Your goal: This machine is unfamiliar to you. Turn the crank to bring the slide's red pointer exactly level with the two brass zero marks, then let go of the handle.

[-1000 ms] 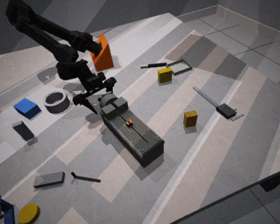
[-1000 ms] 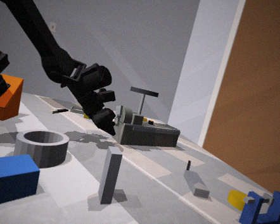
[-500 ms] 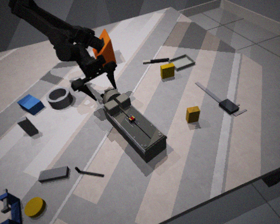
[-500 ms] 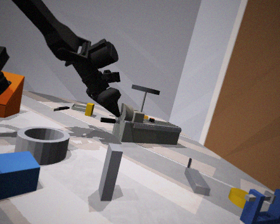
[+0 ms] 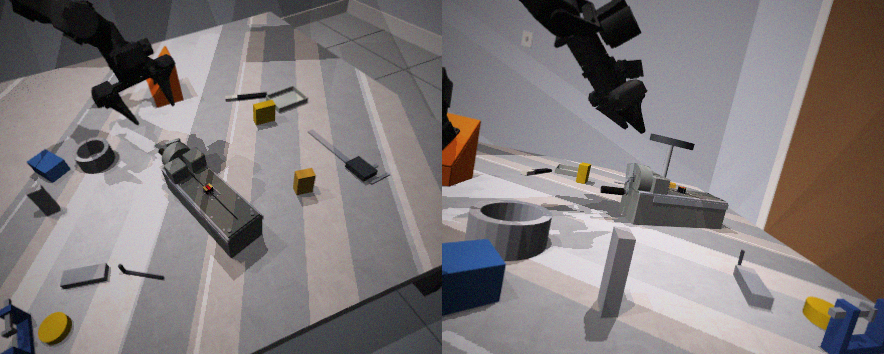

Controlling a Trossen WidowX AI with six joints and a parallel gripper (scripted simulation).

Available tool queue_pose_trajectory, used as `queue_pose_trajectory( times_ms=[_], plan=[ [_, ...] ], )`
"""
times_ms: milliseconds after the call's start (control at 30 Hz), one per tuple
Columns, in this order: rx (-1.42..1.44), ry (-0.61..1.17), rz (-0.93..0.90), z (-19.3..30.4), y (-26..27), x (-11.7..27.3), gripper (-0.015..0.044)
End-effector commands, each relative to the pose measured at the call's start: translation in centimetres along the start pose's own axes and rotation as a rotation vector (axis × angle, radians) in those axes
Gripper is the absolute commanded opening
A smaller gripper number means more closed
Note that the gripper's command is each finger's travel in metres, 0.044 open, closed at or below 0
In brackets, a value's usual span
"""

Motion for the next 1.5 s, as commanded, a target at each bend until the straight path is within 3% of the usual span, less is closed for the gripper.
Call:
queue_pose_trajectory(
  times_ms=[0, 800, 1167, 1467],
  plan=[
    [-0.024, 0.013, 0.021, -0.9, -0.1, -0.5, 0.044],
    [-0.253, 0.021, 0.206, -9.3, 2.4, -9.1, 0.044],
    [-0.254, 0.02, 0.21, -5.2, 1.9, -13.3, 0.044],
    [-0.254, 0.02, 0.21, -5.2, 1.9, -13.3, 0.044]
  ],
)
Point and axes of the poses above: the point midway between the two fingers, 35 mm back from their tips, its own x axis back along the fingers, its own y axis across the jaws, z = x × y, the point moved 4 cm from there along x, back along the fingers, and after that the axes turned 6 degrees about -x, right-handed, at the moved point
